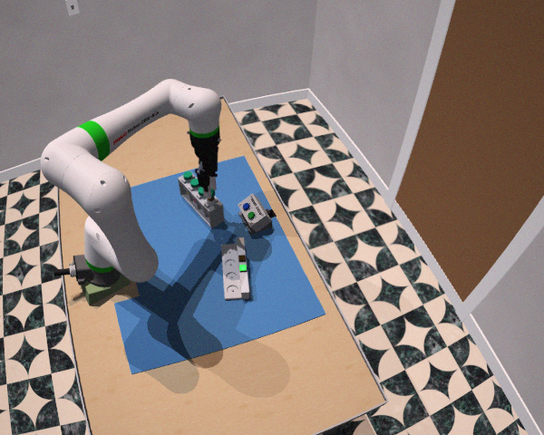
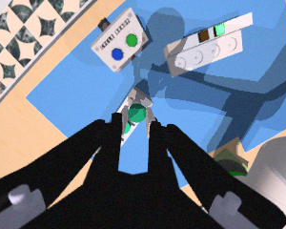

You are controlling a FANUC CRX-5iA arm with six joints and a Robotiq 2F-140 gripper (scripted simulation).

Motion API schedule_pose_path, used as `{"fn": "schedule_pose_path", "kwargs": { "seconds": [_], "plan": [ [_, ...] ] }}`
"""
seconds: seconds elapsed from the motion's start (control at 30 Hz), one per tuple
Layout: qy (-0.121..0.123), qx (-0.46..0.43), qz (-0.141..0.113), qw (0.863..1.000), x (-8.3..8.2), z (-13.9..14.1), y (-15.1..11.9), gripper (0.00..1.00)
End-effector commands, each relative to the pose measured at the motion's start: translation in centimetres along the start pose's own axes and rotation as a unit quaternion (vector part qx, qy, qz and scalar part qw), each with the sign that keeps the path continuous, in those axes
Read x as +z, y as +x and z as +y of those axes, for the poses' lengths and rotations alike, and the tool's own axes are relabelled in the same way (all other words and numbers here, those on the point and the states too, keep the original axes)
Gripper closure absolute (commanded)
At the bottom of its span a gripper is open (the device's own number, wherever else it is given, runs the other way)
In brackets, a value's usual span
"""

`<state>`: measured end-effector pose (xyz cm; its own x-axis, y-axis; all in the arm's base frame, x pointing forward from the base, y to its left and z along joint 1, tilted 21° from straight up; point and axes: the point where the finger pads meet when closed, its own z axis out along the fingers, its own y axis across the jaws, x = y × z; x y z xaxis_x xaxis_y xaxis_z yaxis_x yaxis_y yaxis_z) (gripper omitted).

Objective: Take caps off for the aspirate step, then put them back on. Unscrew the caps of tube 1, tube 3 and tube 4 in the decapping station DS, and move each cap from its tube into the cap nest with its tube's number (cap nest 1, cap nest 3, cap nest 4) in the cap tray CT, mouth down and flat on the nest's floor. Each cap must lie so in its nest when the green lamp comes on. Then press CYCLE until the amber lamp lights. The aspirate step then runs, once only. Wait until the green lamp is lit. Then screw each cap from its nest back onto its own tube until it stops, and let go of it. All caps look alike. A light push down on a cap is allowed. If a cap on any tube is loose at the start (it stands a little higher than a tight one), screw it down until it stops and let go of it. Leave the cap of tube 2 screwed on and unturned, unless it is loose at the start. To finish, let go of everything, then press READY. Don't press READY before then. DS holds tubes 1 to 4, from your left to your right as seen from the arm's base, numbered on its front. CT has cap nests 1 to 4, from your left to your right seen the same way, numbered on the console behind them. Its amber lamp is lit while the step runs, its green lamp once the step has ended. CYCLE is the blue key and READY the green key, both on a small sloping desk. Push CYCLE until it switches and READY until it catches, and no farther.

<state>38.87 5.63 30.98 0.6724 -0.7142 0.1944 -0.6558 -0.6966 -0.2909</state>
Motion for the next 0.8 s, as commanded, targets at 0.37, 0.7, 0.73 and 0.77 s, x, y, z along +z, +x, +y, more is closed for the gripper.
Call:
{"fn": "schedule_pose_path", "kwargs": {
  "seconds": [0.37,0.7,0.73,0.77],
  "plan": [
    [-0.001,0.001,0.003,1.0,1.5,-0.4,-0.3,1.0],
    [-0.001,0.001,0.003,1.0,2.5,-0.4,-0.2,1.0],
    [-0.001,0.001,0.003,1.0,2.5,-0.4,-0.2,1.0],
    [-0.001,0.001,0.003,1.0,2.5,-0.4,-0.2,1.0]
  ]
}}
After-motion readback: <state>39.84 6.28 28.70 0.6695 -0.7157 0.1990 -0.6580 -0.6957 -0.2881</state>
